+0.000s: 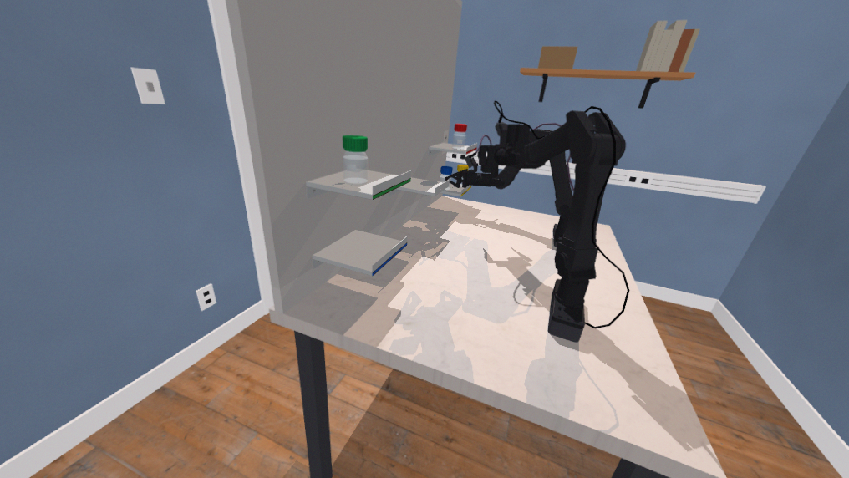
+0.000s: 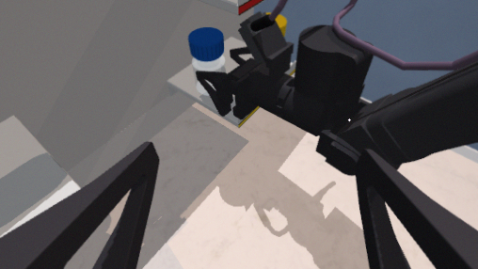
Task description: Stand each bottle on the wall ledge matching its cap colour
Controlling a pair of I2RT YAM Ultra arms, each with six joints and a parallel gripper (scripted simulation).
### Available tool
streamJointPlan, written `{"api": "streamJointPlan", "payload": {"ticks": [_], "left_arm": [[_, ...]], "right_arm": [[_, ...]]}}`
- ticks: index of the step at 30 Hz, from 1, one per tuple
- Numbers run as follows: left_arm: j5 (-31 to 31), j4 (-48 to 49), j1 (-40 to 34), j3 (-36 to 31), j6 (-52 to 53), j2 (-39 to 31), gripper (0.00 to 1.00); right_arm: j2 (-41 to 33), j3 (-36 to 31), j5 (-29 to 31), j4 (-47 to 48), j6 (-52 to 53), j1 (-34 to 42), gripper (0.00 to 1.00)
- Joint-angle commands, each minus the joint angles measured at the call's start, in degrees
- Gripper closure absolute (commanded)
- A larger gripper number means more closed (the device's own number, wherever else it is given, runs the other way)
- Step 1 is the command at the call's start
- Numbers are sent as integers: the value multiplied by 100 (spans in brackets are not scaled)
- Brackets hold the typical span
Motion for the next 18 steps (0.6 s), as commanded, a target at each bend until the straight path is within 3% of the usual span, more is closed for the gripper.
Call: {"api": "streamJointPlan", "payload": {"ticks": [1,15,16,18], "left_arm": [[-14,-18,29,134,10,-67,0],[-14,-18,29,134,10,-67,0],[-14,-18,29,134,10,-67,0],[-14,-18,29,134,10,-67,0]], "right_arm": [[119,254,82,-177,-1,60,19],[221,404,88,-226,2,67,19],[221,404,88,-226,2,67,28],[221,404,88,-226,2,67,28]]}}
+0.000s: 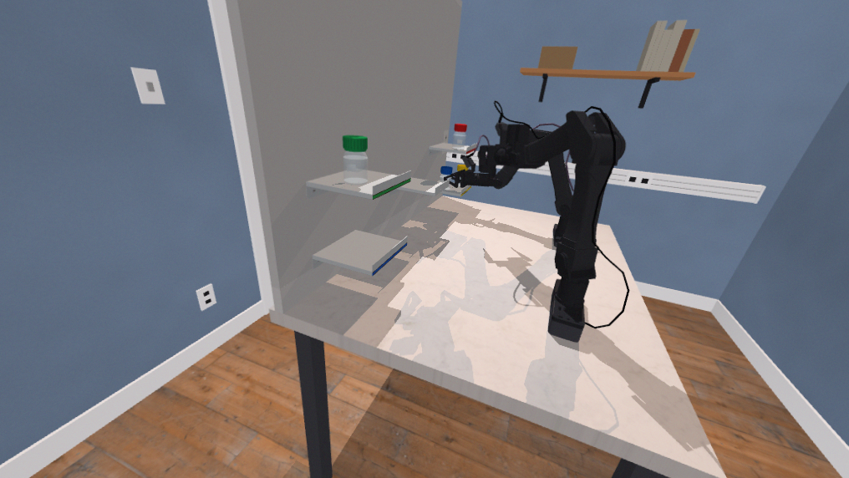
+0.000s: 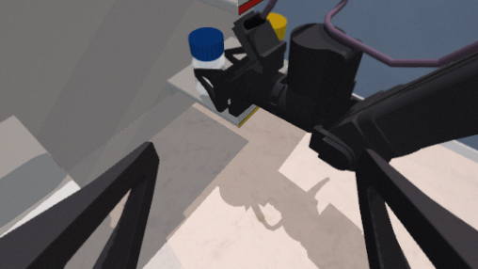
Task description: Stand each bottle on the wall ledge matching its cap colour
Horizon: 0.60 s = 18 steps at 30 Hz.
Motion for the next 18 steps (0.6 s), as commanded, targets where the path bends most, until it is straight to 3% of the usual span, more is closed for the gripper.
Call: {"api": "streamJointPlan", "payload": {"ticks": [1,5,18], "left_arm": [[-14,-18,29,134,10,-67,0],[-14,-18,29,134,10,-67,0],[-14,-18,29,134,10,-67,0]], "right_arm": [[46,153,71,-121,2,56,32],[-5,94,22,-52,1,20,32],[-20,69,16,-42,1,14,53]]}}
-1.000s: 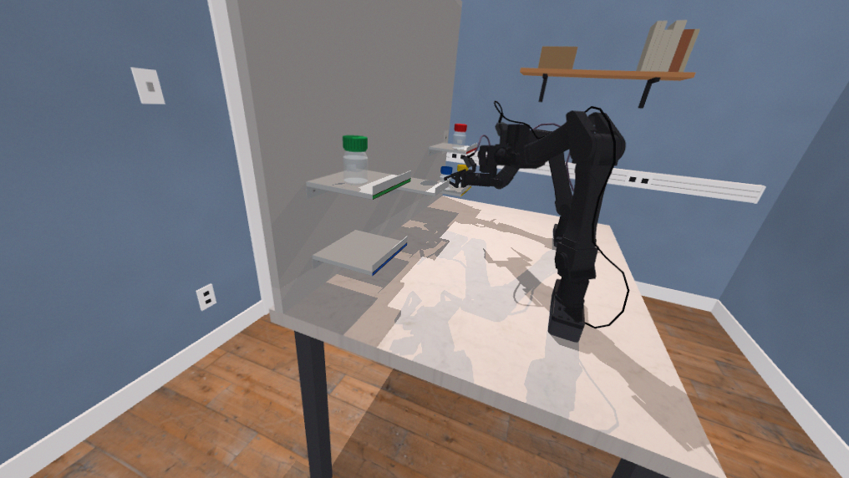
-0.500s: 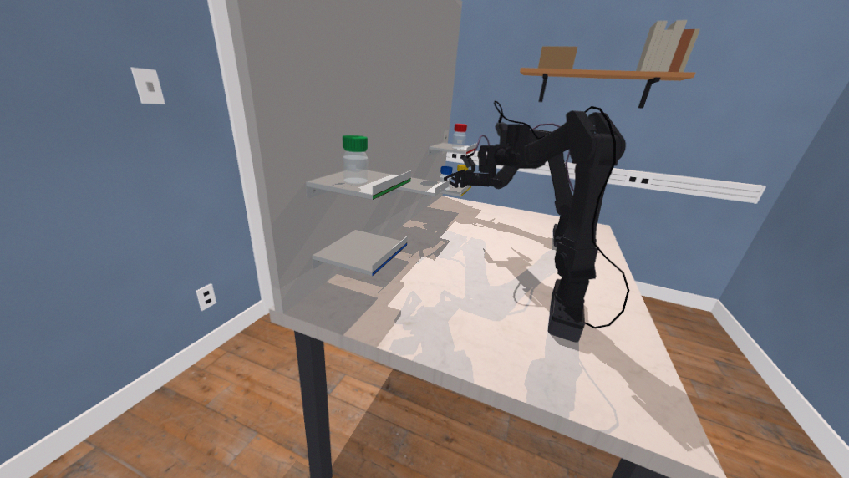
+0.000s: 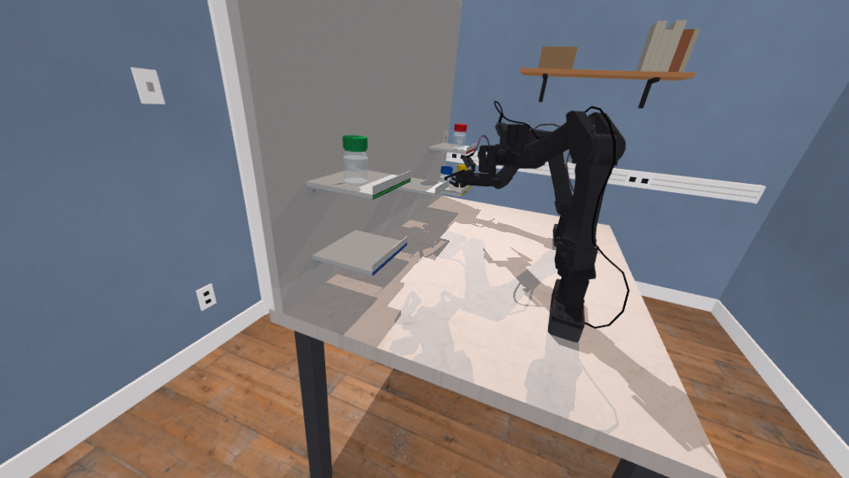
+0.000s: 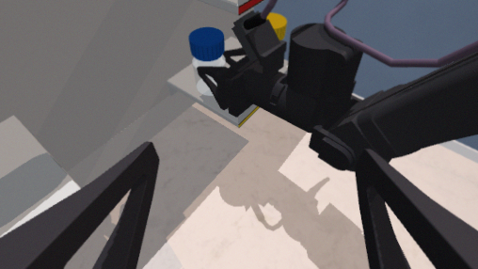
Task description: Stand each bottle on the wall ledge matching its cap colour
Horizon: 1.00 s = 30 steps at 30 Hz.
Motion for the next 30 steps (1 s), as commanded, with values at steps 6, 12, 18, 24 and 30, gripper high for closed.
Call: {"api": "streamJointPlan", "payload": {"ticks": [6,12,18,24,30], "left_arm": [[-14,-18,29,134,10,-67,0],[-14,-18,29,134,10,-67,0],[-14,-18,29,134,10,-67,0],[-14,-18,29,134,10,-67,0],[-14,-18,29,134,10,-67,0]], "right_arm": [[-68,43,10,-30,0,7,53],[-68,43,10,-30,0,7,50],[-105,-85,81,-137,-1,-28,50],[-121,-221,166,-295,-1,-79,50],[-243,-480,208,-286,-4,-113,50]]}}
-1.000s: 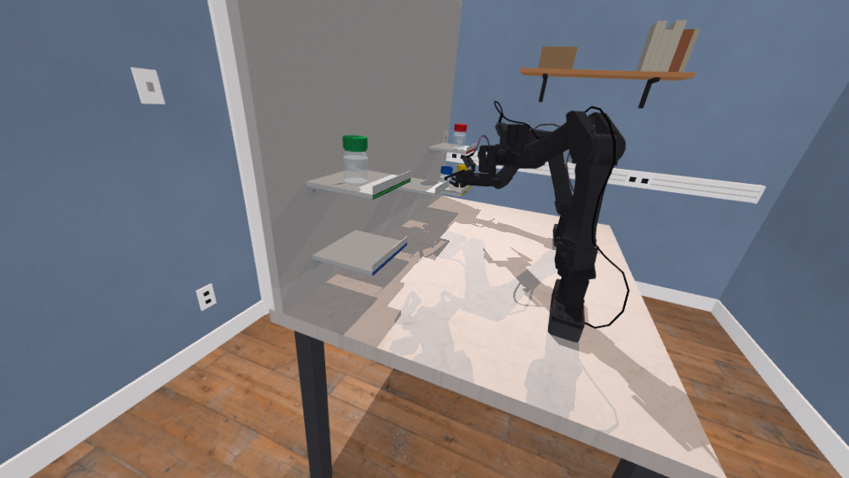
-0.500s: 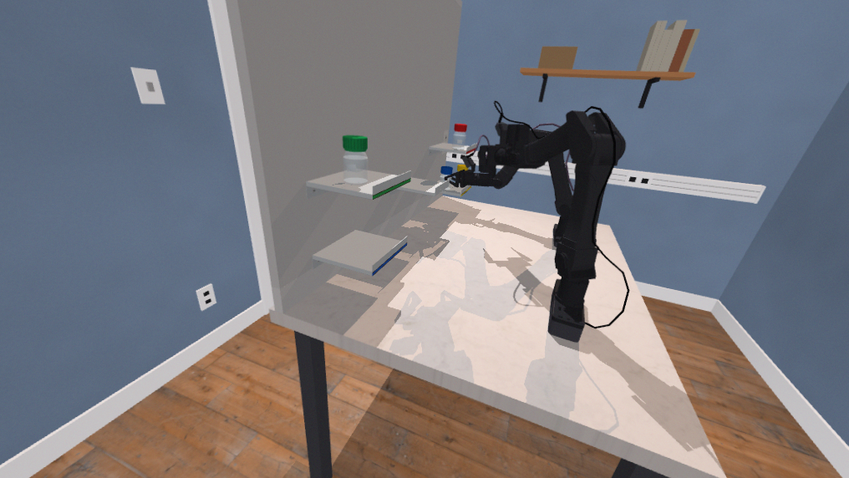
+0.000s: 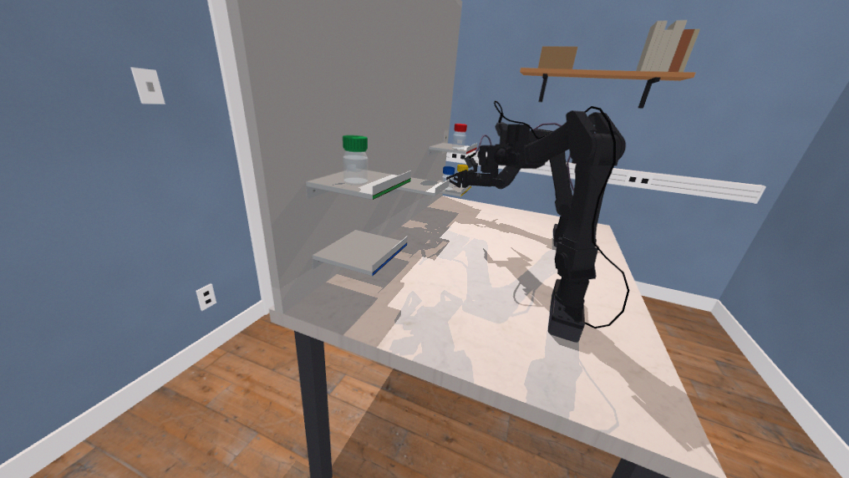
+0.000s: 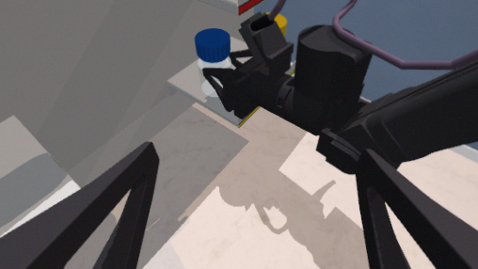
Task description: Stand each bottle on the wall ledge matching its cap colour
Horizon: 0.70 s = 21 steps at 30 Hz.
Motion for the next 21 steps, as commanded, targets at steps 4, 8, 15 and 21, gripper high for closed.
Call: {"api": "streamJointPlan", "payload": {"ticks": [4,8,15,21], "left_arm": [[-14,-18,29,134,10,-67,0],[-14,-18,29,134,10,-67,0],[-14,-18,29,134,10,-67,0],[-14,-18,29,134,10,-67,0]], "right_arm": [[-181,-466,168,-316,-5,-115,50],[-275,-599,78,-238,-20,-125,50],[-491,-934,23,-111,-22,-159,50],[-654,-1114,-118,136,-22,-173,50]]}}
